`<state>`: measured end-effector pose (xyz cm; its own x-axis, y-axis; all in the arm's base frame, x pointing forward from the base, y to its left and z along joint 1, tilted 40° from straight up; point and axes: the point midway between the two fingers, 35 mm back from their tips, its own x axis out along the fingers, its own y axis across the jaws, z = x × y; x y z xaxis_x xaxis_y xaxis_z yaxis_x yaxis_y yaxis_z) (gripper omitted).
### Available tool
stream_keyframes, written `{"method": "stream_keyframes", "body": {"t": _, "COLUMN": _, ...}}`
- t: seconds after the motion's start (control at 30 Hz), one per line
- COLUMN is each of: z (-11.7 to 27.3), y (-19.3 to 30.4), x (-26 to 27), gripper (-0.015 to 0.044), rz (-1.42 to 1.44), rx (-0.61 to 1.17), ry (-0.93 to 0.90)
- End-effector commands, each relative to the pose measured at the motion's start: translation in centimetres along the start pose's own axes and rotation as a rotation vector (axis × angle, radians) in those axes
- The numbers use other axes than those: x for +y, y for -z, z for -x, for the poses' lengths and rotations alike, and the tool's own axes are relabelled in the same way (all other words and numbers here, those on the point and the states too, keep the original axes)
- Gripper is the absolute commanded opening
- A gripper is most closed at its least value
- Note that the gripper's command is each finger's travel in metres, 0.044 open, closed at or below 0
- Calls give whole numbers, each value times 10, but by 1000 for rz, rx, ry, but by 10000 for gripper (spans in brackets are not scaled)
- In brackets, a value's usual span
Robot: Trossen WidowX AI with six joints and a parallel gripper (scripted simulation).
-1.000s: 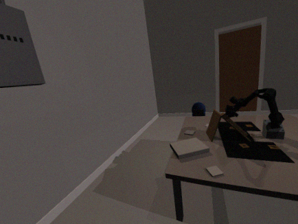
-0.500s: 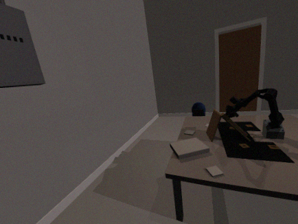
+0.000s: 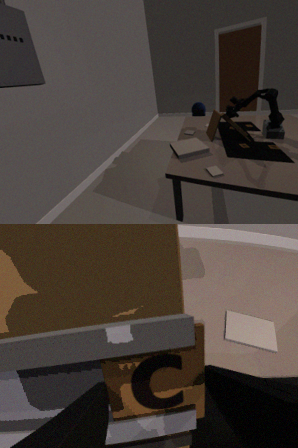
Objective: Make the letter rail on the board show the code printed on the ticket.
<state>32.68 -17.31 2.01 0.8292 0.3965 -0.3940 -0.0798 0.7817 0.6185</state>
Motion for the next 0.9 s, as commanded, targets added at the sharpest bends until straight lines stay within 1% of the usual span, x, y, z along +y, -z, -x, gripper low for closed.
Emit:
{"method": "stream_keyframes", "body": {"t": 0.0, "z": 1, "y": -1, "x": 3, "gripper": 0, "rz": 3, "rx": -2, "ry": 5}}
{"method": "stream_keyframes", "body": {"t": 0.87, "z": 1, "y": -2, "x": 18, "gripper": 0, "rz": 2, "rx": -2, "ry": 4}}
